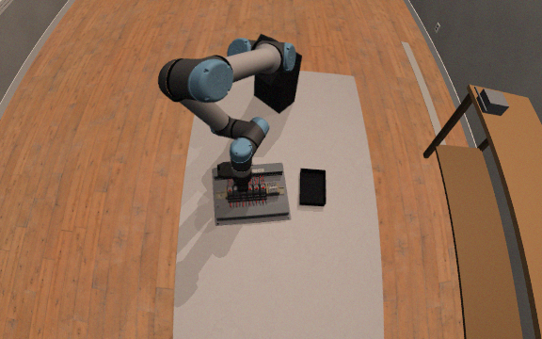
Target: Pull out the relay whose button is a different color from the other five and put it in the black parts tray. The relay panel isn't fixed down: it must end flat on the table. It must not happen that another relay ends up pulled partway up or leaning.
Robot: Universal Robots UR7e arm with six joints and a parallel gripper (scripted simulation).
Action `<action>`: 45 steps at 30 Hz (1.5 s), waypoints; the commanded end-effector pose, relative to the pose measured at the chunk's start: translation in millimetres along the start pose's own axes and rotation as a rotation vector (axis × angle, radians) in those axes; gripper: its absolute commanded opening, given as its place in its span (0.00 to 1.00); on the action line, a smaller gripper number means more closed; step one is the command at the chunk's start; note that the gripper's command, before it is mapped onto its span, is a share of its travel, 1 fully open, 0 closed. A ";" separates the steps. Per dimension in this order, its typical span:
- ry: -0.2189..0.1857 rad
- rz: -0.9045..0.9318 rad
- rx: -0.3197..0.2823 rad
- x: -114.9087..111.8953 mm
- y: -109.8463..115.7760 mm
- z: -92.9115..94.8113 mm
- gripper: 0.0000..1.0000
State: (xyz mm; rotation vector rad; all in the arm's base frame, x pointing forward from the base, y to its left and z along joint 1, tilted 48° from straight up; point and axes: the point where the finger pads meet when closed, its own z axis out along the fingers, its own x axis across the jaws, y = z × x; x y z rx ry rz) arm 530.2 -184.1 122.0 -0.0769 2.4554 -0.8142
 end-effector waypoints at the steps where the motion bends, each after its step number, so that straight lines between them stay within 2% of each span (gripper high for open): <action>1: -0.001 0.000 0.000 -0.4 -0.1 -0.4 0.00; 11: -0.003 0.000 0.000 -0.3 -0.1 -0.4 0.00; 24: -0.029 0.000 0.000 0.4 -0.1 -0.5 0.00; 29: -0.025 0.000 0.000 0.3 -0.1 -0.5 0.00; 37: 0.003 0.000 0.000 -0.4 -0.1 -0.6 0.00; 45: 0.006 0.000 0.000 -0.5 -0.1 -0.7 0.00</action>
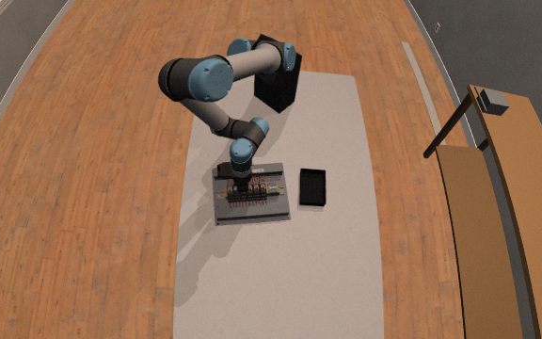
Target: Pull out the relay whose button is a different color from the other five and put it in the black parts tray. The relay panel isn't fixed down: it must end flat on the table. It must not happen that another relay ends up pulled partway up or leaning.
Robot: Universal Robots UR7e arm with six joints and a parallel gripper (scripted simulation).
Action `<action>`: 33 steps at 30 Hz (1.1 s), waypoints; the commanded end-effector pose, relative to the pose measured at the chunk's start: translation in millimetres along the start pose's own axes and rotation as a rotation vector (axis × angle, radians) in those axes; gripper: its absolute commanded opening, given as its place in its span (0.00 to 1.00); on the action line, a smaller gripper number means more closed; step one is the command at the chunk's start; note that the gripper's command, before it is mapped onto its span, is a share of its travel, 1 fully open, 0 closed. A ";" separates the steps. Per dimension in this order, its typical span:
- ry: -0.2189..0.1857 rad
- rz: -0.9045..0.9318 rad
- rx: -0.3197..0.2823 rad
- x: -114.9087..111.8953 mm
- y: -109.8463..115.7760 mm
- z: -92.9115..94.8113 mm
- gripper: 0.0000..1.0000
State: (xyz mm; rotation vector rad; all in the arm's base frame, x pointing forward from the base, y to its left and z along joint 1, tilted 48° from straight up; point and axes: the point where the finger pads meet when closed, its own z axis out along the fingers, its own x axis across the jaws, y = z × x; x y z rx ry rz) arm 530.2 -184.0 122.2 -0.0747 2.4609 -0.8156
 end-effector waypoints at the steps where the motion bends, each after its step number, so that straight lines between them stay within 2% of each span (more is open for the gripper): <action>1: 0.002 0.000 0.000 -0.5 -0.1 -0.4 0.00; 13: 0.023 0.000 0.000 -1.0 -0.1 -0.5 0.00; 18: 0.019 0.000 0.000 -1.0 -0.1 -0.5 0.00; 26: -0.009 0.000 0.000 -0.3 -0.1 -0.6 0.00; 33: -0.012 0.000 0.000 -0.3 -0.1 -0.6 0.00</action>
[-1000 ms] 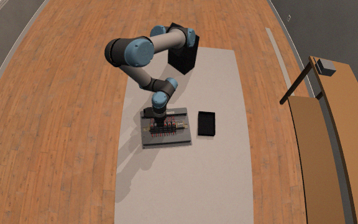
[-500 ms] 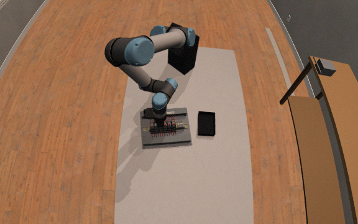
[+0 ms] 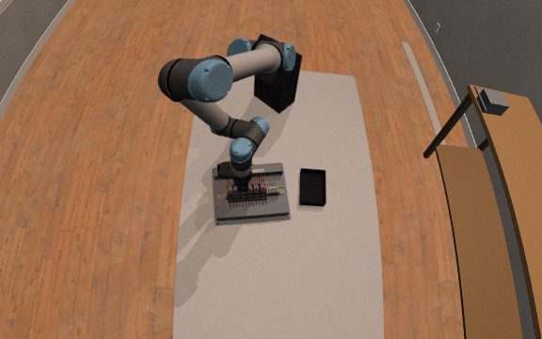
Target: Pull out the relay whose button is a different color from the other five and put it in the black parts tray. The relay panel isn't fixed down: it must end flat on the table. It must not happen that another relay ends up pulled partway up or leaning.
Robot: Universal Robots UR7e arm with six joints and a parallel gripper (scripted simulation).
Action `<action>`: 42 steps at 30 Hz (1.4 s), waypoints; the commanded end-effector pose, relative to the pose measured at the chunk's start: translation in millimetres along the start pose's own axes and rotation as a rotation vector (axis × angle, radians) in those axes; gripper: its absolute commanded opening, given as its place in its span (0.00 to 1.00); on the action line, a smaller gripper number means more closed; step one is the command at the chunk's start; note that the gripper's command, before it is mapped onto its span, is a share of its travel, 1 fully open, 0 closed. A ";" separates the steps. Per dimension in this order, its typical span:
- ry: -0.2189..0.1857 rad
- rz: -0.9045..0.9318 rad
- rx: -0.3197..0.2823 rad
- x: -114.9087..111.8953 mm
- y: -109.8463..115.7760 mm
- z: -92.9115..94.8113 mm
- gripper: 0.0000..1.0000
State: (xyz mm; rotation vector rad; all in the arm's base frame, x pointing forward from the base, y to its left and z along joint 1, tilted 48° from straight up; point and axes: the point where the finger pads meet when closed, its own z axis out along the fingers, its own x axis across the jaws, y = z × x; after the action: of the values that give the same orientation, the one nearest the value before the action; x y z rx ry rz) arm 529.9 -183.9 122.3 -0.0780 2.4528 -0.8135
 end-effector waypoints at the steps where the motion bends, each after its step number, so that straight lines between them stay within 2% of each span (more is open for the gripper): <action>1: -0.004 0.000 0.000 -0.4 -0.1 -0.4 0.00; 28: -0.053 0.000 0.000 1.0 -0.1 -0.7 0.00; 35: -0.052 0.000 0.000 1.0 -0.1 -0.7 0.00; 42: -0.026 0.000 0.000 0.5 -0.1 -0.7 0.00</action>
State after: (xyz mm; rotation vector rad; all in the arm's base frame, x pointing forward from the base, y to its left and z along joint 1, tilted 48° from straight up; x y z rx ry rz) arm 528.8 -184.0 121.9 -0.0929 2.4165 -0.8048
